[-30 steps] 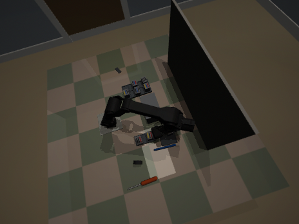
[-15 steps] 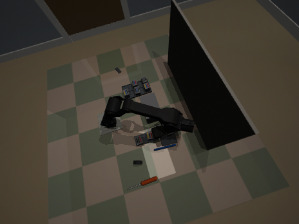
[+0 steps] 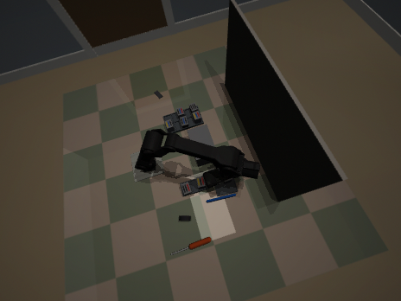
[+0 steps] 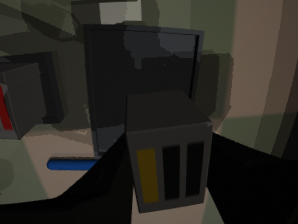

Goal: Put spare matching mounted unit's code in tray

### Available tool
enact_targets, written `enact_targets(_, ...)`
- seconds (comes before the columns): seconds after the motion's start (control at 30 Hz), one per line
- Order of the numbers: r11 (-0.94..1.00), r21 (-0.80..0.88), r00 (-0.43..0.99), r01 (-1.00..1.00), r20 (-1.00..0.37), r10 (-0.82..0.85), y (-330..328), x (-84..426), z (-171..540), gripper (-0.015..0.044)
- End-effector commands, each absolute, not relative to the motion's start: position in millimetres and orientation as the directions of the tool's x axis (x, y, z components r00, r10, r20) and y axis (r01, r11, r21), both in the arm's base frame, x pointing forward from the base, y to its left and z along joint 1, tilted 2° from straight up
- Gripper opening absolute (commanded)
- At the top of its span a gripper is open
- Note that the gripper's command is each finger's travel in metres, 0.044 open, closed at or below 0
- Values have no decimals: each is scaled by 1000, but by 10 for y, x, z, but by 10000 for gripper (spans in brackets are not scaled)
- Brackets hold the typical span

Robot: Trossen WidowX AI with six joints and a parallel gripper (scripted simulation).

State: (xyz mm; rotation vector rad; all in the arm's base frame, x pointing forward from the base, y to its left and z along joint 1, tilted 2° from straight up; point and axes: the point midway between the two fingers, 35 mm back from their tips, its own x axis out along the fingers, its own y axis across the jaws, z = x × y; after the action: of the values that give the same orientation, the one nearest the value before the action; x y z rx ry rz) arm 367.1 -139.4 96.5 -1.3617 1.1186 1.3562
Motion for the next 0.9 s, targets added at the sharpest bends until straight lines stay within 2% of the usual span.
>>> enact_targets(0.0,-206,6,-3,-979,-1000,-13,-1400,3671,937,0)
enact_targets(0.87,-206,6,-3,-979,-1000,-13,-1394,3652,771,0)
